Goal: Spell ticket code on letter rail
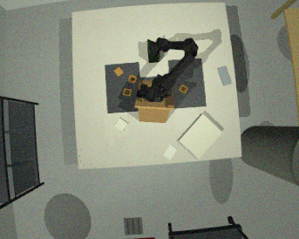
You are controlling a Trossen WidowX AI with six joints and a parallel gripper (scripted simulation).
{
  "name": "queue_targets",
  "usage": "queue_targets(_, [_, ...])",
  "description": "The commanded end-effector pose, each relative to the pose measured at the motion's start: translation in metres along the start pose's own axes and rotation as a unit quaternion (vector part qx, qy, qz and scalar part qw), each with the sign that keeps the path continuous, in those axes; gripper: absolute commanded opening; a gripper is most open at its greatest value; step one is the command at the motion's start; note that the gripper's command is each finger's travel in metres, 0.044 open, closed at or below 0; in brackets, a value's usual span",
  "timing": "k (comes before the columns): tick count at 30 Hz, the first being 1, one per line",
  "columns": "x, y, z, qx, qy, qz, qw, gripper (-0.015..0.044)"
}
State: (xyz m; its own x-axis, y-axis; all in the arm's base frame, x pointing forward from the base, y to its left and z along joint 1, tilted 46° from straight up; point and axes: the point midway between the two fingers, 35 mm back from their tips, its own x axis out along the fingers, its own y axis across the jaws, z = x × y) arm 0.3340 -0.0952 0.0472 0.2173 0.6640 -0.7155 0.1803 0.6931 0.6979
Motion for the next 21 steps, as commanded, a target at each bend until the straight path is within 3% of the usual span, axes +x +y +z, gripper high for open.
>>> queue_targets(1, [0.001, 0.002, -0.001, 0.002, 0.000, 0.003, 1.000, 0.0000])
queue_targets(21, [-0.010, 0.002, -0.008, 0.002, 0.000, 0.003, 1.000, 0.0000])
